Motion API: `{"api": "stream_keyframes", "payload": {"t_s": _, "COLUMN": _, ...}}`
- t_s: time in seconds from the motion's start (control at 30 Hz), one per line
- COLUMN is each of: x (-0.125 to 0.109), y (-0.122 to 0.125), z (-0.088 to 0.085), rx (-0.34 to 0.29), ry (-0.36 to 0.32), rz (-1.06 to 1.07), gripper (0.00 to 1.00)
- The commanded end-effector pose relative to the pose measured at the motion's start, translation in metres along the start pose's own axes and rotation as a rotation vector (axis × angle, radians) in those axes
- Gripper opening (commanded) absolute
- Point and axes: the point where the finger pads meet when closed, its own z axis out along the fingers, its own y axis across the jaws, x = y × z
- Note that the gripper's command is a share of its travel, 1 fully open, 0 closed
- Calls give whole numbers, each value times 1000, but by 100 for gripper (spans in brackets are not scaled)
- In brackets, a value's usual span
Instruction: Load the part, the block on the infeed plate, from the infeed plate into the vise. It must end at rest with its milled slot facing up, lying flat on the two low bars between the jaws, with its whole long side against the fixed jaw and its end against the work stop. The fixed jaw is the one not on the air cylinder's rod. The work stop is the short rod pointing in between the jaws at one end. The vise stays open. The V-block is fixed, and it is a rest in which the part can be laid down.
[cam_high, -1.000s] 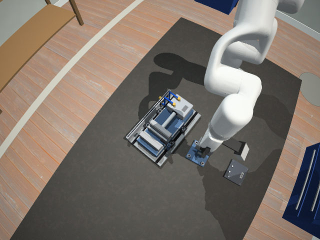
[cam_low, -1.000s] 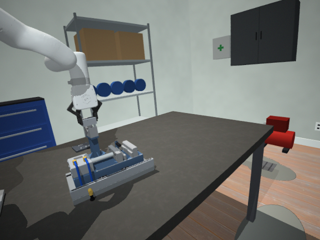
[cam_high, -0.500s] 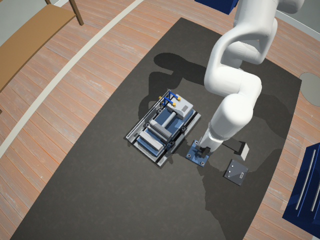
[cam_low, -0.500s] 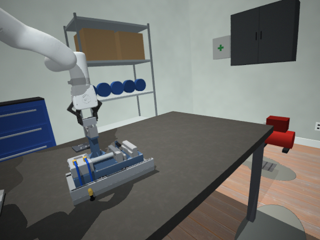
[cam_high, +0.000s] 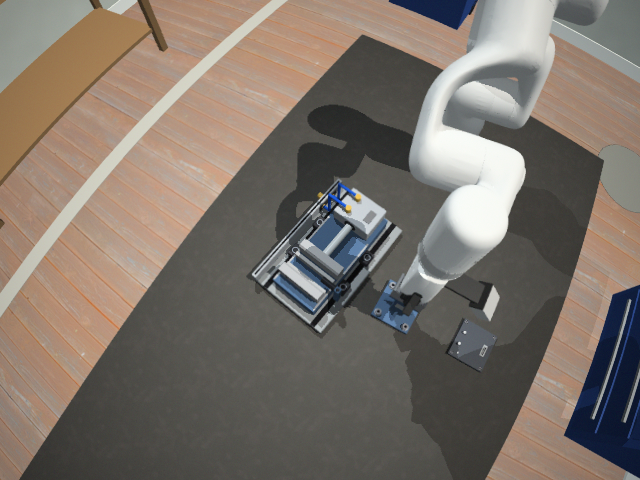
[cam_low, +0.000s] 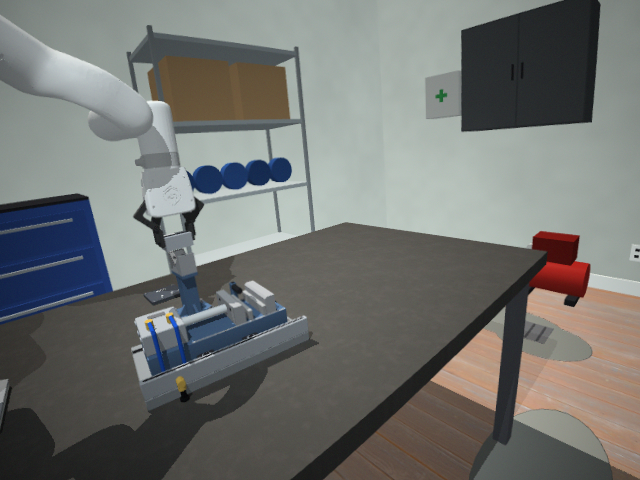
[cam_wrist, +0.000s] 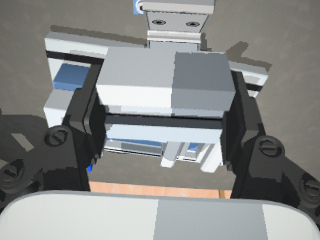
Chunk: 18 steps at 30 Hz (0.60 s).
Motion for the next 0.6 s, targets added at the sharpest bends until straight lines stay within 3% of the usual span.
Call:
{"api": "stream_keyframes", "payload": {"t_s": 0.0, "x": 0, "y": 1, "z": -6, "rx": -4, "ry": 1, "rz": 0, "gripper": 0}}
{"api": "stream_keyframes", "payload": {"t_s": 0.57, "x": 0, "y": 1, "z": -28, "rx": -4, "ry": 1, "rz": 0, "gripper": 0}}
